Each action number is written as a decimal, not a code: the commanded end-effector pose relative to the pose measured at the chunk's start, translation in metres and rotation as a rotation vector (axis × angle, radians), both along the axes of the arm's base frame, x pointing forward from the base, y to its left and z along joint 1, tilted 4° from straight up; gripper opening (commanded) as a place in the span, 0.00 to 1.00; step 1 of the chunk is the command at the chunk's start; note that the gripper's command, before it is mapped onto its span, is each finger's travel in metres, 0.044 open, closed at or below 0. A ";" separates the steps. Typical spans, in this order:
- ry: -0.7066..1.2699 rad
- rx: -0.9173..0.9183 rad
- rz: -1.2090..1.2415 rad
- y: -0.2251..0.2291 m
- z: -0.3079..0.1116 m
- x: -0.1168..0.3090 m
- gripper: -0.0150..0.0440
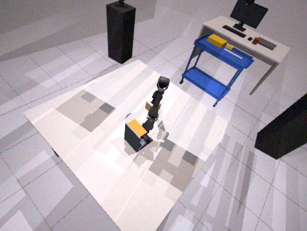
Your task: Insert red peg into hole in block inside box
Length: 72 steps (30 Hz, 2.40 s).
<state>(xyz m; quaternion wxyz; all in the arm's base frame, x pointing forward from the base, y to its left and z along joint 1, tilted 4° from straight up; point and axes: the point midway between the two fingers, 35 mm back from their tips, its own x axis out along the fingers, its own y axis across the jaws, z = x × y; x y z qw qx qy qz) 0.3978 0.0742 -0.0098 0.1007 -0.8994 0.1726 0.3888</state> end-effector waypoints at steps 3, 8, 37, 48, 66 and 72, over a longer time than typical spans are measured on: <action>0.007 0.001 -0.003 0.003 0.001 -0.016 0.63; 0.014 0.001 -0.003 0.006 0.001 -0.029 0.63; 0.024 0.006 -0.004 0.031 0.054 -0.106 1.00; 0.023 0.004 -0.003 0.032 0.083 -0.135 1.00; 0.023 0.004 -0.003 0.031 0.087 -0.140 1.00; 0.023 0.004 -0.003 0.031 0.087 -0.140 1.00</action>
